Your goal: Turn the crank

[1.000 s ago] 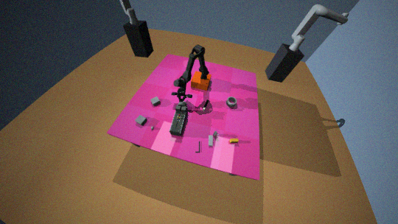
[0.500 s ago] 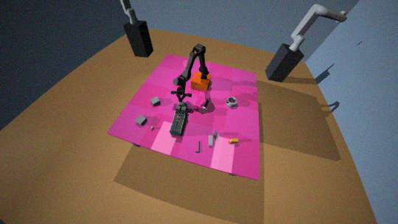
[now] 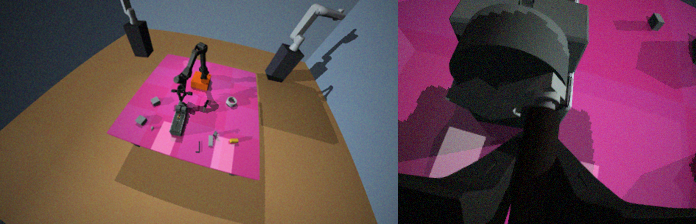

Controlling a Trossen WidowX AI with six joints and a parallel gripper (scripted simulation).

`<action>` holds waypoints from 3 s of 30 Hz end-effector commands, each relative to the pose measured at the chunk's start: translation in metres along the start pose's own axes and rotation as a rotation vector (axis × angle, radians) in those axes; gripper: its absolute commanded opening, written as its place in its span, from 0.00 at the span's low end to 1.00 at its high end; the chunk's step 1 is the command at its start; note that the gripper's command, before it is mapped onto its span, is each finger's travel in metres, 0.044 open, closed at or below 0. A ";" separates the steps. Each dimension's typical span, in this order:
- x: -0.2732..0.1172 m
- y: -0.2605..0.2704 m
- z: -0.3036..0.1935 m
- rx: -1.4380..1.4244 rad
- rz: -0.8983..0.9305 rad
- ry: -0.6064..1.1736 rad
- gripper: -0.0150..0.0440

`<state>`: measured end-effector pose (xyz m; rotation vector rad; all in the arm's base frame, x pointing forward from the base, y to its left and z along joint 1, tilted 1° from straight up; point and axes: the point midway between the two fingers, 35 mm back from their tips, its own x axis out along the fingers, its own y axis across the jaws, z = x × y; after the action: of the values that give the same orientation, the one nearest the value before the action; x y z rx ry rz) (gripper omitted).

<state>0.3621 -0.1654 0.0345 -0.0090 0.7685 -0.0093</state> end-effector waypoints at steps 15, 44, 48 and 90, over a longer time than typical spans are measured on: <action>-0.009 0.024 0.009 0.006 0.005 -0.006 0.25; -0.006 0.038 0.006 0.007 0.006 -0.006 0.25; -0.006 0.039 0.005 0.007 0.006 -0.006 0.25; -0.002 0.043 0.001 0.007 0.006 -0.006 0.25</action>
<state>0.3614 -0.1310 0.0399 -0.0064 0.7561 -0.0294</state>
